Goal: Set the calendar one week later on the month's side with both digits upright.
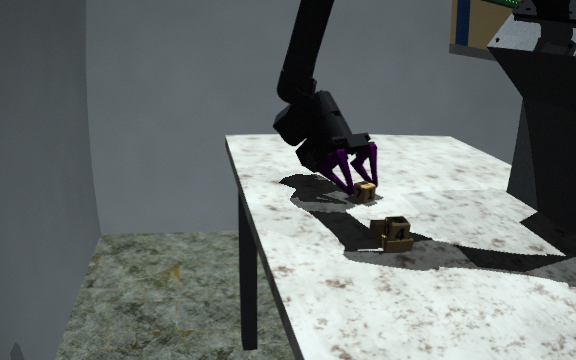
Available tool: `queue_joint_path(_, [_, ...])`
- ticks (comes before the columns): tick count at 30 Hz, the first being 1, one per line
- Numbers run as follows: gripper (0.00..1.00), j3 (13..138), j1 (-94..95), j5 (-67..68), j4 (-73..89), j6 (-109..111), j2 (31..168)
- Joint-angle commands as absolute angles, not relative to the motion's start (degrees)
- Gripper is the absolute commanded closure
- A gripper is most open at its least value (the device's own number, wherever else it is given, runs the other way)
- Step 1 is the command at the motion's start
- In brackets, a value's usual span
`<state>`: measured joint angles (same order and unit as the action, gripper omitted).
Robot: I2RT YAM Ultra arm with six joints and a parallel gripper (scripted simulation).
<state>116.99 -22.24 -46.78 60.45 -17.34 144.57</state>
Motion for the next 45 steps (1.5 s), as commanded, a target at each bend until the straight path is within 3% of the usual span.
queue_joint_path(1, [0.36, 116.7, -22.6, -46.8, 60.5, -17.2, 143.8])
queue_joint_path(45, [0.36, 98.6, -25.6, -45.9, 58.4, -14.9, 128.0])
